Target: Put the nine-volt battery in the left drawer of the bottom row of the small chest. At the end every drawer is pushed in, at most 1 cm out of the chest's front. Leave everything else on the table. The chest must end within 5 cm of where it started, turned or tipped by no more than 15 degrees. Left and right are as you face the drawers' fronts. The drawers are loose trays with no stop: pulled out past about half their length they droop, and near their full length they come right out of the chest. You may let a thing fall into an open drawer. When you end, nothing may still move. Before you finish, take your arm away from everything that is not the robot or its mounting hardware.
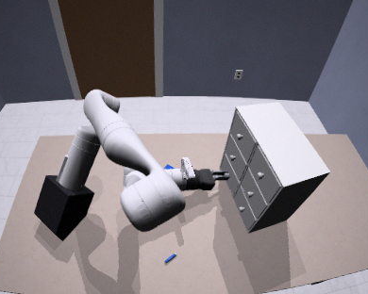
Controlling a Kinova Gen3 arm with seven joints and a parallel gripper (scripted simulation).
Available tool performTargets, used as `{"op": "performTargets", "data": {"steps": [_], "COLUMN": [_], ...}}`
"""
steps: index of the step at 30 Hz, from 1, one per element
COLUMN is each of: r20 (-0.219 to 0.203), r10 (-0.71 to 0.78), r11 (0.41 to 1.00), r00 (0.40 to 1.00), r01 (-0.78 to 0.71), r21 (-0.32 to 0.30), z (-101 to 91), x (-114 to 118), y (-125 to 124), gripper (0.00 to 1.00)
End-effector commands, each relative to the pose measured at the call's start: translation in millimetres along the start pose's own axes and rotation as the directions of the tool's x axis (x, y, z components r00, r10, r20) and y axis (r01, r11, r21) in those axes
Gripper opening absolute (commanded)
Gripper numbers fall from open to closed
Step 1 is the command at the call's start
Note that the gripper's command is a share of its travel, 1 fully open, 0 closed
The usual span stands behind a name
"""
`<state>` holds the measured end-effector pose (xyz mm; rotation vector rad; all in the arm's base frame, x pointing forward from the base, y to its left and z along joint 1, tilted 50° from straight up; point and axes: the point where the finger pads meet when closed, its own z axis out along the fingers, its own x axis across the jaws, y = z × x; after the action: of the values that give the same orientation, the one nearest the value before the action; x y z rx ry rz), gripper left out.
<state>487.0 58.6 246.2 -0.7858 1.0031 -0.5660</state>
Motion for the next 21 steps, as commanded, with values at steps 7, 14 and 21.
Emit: {"op": "performTargets", "data": {"steps": [7, 14, 21], "r20": [0.003, 0.003, 0.004], "r10": [0.005, 0.005, 0.007], "r11": [1.000, 1.000, 1.000], "r00": [1.000, 1.000, 1.000], "r01": [-0.005, -0.005, -0.007], "r21": [-0.004, -0.004, -0.005], "z": [1.7, 1.1, -1.7], "x": [-0.4, -0.6, -1.3], "y": [1.4, 1.5, 2.3], "gripper": [0.37, 0.37, 0.37]}}
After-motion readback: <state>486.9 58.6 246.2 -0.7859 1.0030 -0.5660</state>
